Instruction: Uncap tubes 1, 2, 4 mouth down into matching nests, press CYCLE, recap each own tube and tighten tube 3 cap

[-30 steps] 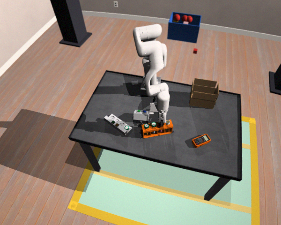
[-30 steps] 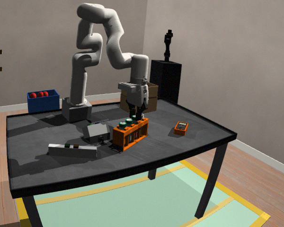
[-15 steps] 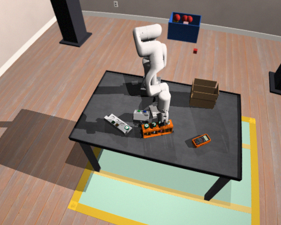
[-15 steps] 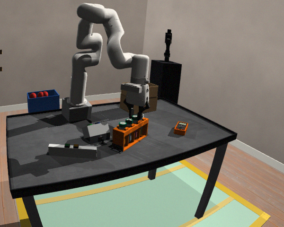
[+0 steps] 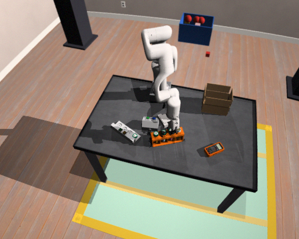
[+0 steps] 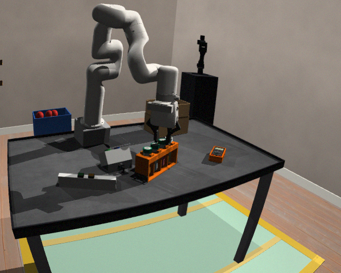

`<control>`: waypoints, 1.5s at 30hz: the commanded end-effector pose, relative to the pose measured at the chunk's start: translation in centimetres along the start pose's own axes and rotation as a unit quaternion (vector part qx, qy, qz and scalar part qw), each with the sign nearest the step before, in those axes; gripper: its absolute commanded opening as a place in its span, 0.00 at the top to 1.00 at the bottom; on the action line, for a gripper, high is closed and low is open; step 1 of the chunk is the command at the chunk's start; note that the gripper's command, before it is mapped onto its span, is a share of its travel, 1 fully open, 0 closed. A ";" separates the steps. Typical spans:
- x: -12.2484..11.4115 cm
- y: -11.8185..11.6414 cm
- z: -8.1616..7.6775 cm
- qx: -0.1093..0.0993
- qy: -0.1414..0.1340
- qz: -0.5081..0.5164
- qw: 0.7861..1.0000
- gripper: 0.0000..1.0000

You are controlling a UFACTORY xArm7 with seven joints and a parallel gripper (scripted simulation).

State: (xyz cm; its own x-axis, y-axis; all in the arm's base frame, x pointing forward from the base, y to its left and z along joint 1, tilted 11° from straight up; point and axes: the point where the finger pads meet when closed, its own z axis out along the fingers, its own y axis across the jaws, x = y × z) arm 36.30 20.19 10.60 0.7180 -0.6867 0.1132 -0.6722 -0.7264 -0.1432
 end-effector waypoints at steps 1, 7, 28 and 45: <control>0.0 -0.2 -0.2 0.003 0.000 -0.001 1.000 0.54; 0.0 -0.2 -0.3 0.003 0.000 0.082 0.997 0.54; -0.1 -0.3 -0.9 0.003 0.000 0.129 0.992 0.54; -0.1 -0.3 -1.2 0.003 0.000 0.129 0.992 1.00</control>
State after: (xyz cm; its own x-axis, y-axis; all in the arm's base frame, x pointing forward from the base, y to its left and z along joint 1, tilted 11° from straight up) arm 36.15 20.32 11.47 0.5222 -0.8498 0.0712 -0.8334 -0.5263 -0.1689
